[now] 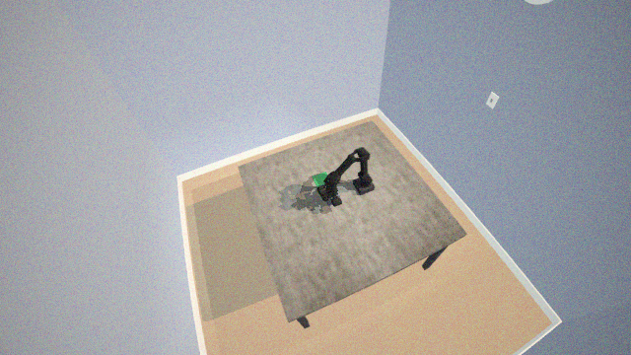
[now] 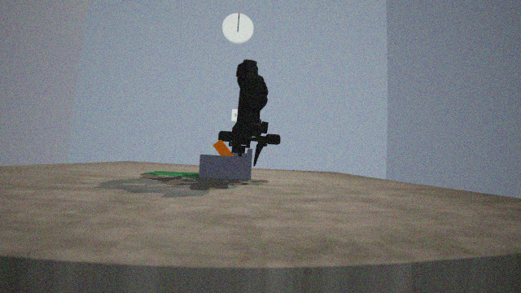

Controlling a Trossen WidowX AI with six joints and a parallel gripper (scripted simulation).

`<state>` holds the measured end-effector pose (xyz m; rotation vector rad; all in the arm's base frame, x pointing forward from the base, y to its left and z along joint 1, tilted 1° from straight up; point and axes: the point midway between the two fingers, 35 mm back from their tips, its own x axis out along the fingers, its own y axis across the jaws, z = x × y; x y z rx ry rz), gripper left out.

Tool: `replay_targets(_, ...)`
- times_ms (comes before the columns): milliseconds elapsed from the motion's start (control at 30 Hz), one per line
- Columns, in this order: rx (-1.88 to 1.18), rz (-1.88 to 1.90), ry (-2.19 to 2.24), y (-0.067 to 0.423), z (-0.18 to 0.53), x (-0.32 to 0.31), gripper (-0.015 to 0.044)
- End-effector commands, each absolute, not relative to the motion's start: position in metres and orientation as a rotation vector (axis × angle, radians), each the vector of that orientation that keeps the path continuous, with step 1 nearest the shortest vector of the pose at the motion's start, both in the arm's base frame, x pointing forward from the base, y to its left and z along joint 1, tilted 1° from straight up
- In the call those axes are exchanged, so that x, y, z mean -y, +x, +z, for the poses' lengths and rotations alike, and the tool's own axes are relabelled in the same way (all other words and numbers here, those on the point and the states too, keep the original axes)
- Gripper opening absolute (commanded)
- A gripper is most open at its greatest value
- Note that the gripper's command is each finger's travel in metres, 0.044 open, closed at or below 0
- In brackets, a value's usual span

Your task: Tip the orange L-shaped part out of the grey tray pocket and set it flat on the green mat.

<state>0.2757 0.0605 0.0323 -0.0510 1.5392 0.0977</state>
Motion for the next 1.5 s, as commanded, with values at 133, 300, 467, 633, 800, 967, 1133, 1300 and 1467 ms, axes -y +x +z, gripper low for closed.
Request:
replay_targets(133, -1.539, 0.098, -0.051, 0.276, 0.032, -0.061, 0.0180)
replay_targets(300, -1.539, 0.098, -0.051, 0.276, 0.033, -0.061, 0.0180)
replay_targets(467, -1.544, 0.096, -0.048, 0.273, 0.043, -0.070, 0.0180)
replay_targets(633, -1.545, 0.095, -0.047, 0.273, 0.045, -0.072, 0.0180)
replay_targets(800, -1.544, 0.095, -0.048, 0.277, 0.079, -0.067, 0.0180)
replay_targets(967, -1.544, 0.094, -0.048, 0.272, 0.138, -0.057, 0.0180)
replay_targets(1133, -1.544, 0.094, -0.048, 0.272, 0.141, -0.057, 0.0180)
replay_targets(1300, -1.532, 0.092, -0.044, 0.273, 0.139, -0.058, 0.0180)
replay_targets(1467, -1.532, 0.092, -0.044, 0.273, 0.139, -0.058, 0.0180)
